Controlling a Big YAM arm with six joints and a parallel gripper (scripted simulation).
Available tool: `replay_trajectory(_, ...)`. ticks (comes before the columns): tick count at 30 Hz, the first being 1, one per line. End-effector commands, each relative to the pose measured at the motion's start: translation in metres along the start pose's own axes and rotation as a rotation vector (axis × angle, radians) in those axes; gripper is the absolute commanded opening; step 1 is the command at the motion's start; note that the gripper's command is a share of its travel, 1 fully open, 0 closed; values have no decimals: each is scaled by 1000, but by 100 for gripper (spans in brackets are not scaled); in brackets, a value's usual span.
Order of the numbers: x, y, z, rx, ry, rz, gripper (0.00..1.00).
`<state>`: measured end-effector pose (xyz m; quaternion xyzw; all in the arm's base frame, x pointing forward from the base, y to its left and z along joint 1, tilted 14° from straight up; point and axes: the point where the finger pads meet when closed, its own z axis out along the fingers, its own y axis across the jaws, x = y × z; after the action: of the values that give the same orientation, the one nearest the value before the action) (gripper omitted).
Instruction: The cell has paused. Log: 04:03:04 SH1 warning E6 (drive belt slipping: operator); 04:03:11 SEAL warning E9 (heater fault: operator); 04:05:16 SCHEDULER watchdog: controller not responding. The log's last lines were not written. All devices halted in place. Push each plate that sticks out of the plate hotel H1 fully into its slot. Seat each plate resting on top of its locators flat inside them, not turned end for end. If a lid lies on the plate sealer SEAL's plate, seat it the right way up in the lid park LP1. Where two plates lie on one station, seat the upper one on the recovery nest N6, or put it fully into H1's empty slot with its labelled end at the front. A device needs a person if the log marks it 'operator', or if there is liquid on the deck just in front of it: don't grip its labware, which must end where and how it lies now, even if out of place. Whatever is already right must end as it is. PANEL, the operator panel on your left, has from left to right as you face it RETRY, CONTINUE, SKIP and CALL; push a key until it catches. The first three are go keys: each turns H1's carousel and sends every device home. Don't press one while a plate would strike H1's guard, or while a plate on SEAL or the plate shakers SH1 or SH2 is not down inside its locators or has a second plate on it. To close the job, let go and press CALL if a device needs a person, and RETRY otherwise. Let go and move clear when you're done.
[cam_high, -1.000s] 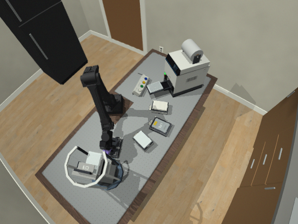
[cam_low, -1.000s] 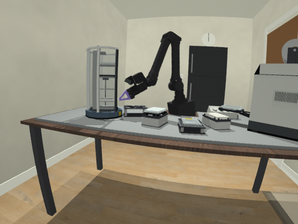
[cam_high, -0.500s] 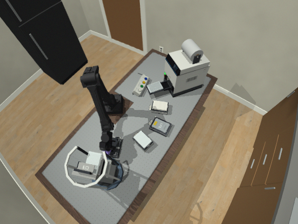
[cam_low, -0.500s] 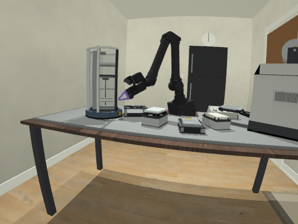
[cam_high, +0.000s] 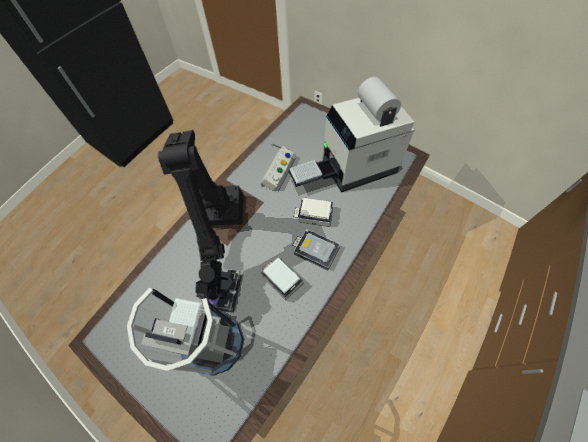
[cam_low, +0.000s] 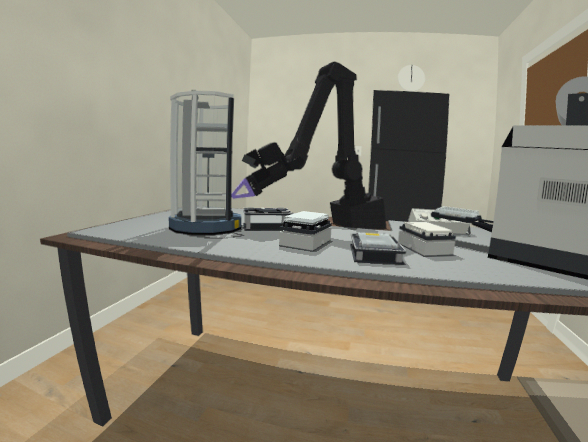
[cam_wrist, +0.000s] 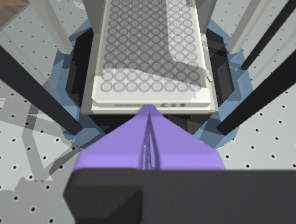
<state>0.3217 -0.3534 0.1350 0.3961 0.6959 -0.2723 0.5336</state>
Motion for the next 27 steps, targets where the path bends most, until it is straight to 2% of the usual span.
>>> replay_trajectory(1, -17, -1, 11, 8, -22, -4, 0)
replay_trajectory(27, -17, -2, 18, 10, -15, -5, 0)
